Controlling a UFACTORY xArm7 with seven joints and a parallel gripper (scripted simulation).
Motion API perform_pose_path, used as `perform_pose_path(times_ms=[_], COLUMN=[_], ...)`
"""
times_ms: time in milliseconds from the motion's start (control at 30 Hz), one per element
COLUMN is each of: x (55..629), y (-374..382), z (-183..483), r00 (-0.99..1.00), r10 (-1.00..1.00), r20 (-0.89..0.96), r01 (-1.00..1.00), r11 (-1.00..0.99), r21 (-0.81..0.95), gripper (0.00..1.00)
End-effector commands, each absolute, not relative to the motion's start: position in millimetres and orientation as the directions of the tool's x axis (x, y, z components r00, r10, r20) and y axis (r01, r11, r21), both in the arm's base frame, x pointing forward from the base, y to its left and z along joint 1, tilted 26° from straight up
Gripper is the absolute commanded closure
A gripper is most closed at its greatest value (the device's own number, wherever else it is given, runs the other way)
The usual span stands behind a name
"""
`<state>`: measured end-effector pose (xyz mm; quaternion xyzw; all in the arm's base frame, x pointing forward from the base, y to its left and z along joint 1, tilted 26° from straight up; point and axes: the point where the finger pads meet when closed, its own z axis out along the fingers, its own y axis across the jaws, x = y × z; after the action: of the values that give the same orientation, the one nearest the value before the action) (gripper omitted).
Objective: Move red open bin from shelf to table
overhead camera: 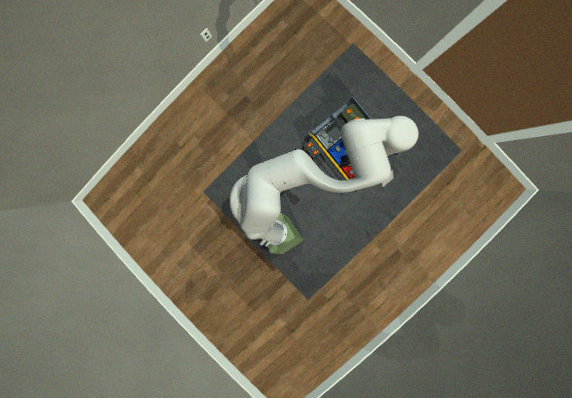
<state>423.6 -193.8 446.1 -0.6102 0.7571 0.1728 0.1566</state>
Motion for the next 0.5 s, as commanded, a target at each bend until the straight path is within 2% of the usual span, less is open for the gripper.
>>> perform_pose_path(times_ms=[0, 200, 367, 467], x=[425.8, 425.8, 431.6, 431.6], y=[-192.9, -192.9, -173.0, -173.0], z=[442.6, 442.6, 398.7, 398.7], r00=[-0.211, -0.211, -0.211, -0.211], r10=[-0.877, -0.877, -0.877, -0.877], r20=[-0.431, -0.431, -0.432, -0.432], r01=[-0.968, -0.968, -0.968, -0.968], r11=[0.25, 0.25, 0.25, 0.25], r21=[-0.034, -0.034, -0.034, -0.034], gripper=[0.0, 0.0, 0.0, 0.0])
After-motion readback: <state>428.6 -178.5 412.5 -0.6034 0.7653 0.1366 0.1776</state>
